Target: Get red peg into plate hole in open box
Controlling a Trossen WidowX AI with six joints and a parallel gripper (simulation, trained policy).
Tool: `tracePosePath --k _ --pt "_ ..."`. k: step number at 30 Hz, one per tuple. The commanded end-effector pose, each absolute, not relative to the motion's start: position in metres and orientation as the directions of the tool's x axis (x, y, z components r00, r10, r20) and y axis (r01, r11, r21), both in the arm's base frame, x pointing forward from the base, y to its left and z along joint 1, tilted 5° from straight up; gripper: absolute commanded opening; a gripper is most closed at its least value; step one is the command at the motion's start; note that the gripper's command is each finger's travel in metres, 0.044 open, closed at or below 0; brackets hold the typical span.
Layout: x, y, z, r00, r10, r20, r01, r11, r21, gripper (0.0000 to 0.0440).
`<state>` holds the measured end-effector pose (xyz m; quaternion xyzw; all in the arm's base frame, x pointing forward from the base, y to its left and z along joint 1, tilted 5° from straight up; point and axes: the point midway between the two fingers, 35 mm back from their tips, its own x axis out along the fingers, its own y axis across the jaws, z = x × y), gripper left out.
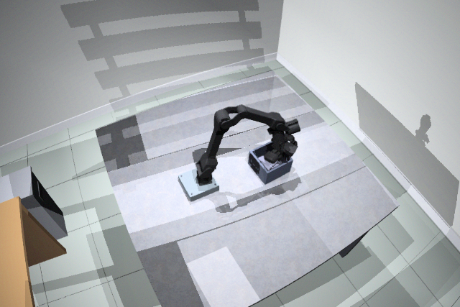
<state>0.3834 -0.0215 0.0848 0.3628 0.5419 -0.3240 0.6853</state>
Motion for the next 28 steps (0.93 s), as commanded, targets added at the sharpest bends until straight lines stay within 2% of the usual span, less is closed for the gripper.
tracePosePath --k 1,28 --pt "0.388 -0.027 0.084 0.191 -0.044 -0.981 0.839 0.527 0.14 0.014" --pt "0.403 -0.108 0.088 0.135 -0.11 -0.985 0.881 0.468 0.068 0.0104"
